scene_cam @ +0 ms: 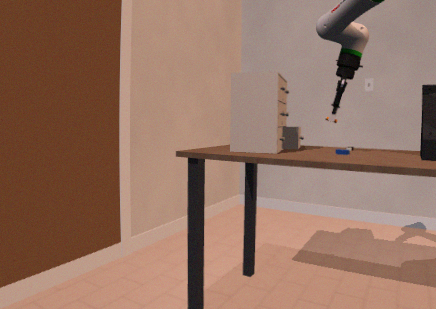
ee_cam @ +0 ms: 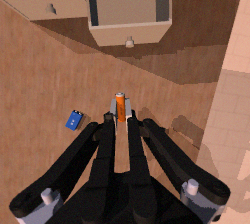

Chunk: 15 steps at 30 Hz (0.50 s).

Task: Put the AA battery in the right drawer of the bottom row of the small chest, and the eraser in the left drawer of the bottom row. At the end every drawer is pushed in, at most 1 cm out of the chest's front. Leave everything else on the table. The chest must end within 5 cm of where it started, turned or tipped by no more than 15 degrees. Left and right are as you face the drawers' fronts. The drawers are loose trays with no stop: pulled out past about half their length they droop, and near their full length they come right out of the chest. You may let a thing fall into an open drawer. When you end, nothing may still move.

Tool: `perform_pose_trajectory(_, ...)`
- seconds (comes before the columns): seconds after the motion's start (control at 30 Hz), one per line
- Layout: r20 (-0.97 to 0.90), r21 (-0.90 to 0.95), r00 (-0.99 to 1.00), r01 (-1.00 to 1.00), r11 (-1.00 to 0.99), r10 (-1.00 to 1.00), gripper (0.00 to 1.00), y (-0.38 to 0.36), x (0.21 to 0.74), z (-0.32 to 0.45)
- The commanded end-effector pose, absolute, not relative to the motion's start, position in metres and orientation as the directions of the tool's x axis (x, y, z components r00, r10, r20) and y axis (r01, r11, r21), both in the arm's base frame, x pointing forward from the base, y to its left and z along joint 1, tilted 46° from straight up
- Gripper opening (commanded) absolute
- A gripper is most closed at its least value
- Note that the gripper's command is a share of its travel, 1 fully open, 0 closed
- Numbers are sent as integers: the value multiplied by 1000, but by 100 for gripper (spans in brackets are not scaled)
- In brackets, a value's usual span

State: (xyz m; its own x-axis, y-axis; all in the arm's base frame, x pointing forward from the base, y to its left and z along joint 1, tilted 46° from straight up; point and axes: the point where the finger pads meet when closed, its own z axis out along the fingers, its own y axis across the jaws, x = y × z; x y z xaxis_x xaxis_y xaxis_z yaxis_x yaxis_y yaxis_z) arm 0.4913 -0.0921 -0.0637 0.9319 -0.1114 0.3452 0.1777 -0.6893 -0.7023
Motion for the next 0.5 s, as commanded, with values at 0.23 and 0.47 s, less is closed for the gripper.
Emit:
perform_pose_trajectory(0.23,510,-702,805,184,-688,-305,6,-90,485,-67)
perform_pose_trajectory(0.47,595,-702,683,184,-688,-424,6,-88,481,-70)
